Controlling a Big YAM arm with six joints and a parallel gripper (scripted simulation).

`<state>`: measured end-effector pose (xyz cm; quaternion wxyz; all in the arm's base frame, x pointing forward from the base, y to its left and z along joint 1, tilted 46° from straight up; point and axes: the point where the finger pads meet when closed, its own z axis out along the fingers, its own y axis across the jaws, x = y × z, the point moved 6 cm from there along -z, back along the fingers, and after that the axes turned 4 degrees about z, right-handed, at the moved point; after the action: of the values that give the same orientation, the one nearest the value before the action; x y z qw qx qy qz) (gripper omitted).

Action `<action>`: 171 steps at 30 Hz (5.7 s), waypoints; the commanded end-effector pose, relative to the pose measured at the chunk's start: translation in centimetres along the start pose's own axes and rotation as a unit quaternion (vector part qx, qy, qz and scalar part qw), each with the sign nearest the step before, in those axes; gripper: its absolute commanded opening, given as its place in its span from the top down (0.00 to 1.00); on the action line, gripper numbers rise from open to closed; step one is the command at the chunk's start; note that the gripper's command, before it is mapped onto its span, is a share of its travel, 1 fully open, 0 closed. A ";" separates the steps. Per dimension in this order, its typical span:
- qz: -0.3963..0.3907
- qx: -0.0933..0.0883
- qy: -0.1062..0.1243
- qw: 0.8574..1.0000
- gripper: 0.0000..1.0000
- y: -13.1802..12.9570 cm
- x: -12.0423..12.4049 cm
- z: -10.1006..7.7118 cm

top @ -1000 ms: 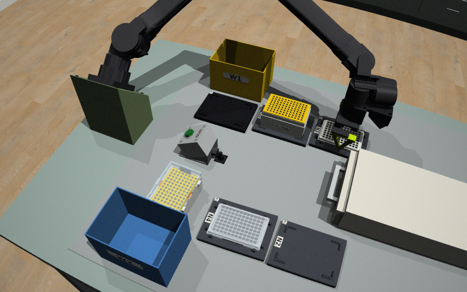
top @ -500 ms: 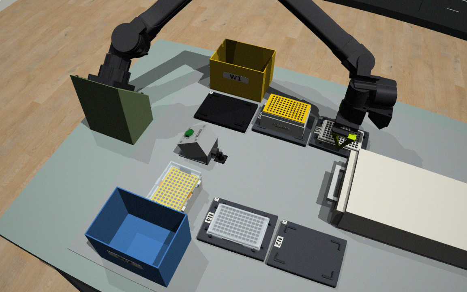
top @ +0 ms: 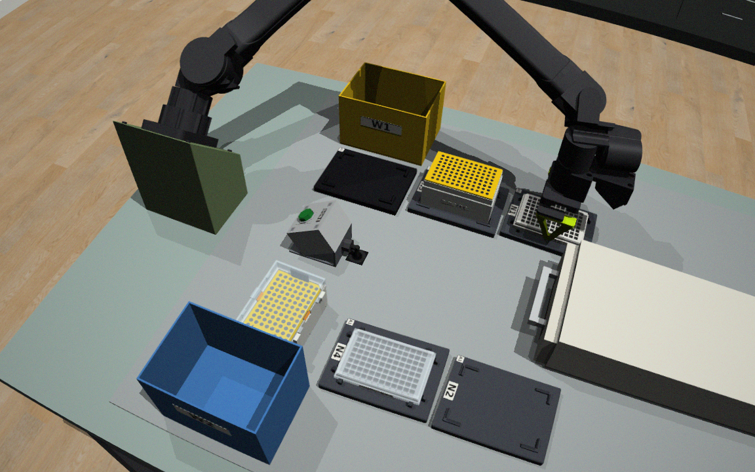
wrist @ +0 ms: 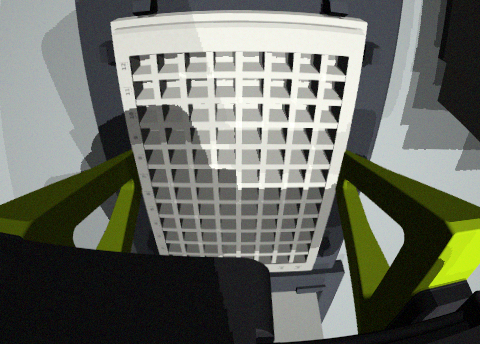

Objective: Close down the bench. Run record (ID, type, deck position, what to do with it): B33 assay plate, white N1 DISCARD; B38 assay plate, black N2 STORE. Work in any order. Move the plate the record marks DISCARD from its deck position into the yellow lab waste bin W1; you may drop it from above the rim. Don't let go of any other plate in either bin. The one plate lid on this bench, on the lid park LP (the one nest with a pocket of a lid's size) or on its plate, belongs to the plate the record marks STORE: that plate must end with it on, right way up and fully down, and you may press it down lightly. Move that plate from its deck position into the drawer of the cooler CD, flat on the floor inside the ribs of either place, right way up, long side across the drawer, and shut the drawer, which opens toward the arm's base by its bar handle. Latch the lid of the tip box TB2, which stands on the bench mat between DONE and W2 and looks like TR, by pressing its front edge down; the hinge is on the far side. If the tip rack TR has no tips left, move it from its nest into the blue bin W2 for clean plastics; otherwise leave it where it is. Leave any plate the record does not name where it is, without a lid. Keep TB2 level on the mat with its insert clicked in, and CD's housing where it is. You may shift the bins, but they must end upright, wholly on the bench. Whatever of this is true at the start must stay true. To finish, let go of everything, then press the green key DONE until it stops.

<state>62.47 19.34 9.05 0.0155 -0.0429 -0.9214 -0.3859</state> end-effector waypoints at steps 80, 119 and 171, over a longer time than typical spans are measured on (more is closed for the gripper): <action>-0.008 -0.008 -0.026 1.000 1.00 0.6 -1.0 -4.6; -0.016 -0.009 -0.034 0.999 1.00 1.2 -1.3 -9.9; -0.016 -0.007 -0.035 0.999 1.00 1.2 -1.0 -16.1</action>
<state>61.56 11.23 16.04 0.0318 -0.0477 -0.9213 -0.3845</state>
